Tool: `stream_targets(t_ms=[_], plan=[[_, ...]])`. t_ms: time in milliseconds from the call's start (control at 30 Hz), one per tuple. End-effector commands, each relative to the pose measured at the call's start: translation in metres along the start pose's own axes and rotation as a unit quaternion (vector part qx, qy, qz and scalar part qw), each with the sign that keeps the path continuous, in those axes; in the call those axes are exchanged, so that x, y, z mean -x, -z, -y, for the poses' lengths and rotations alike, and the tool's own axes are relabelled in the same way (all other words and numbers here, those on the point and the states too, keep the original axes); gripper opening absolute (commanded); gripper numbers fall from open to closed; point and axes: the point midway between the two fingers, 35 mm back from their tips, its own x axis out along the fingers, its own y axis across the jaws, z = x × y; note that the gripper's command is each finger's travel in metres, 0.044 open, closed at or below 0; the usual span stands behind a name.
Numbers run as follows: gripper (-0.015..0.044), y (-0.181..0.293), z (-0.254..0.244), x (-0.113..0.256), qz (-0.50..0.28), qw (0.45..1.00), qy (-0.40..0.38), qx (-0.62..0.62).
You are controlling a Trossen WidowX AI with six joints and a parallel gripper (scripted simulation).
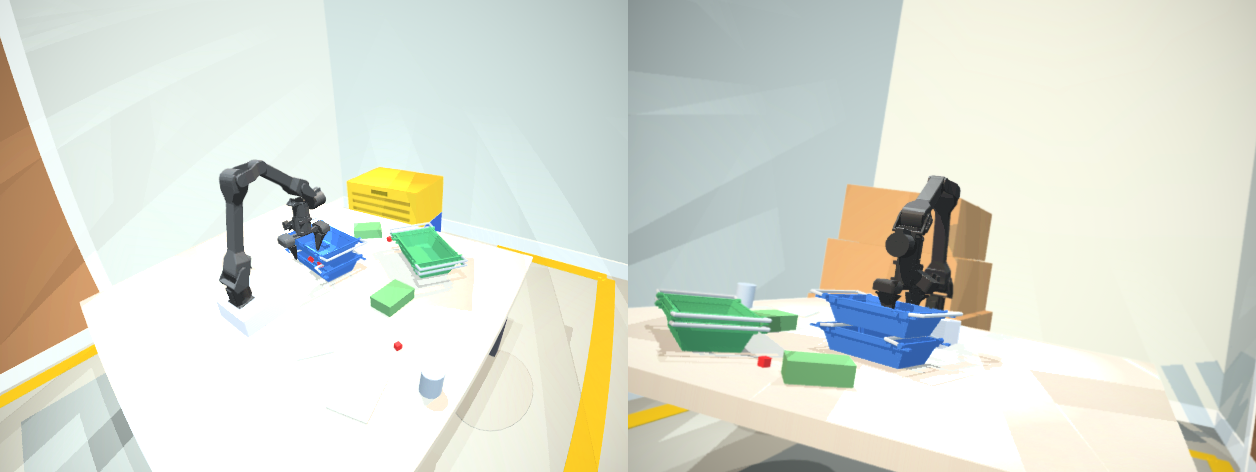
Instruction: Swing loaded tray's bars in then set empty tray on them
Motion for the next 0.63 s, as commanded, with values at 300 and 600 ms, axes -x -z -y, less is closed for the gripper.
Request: stream_targets(t_ms=[300,600], plan=[[0.044,-0.001,0.007,0.068,0.002,1.0,0.004,-0.001],[0.044,0.0,0.001,0.109,0.002,1.0,0.003,-0.002]])
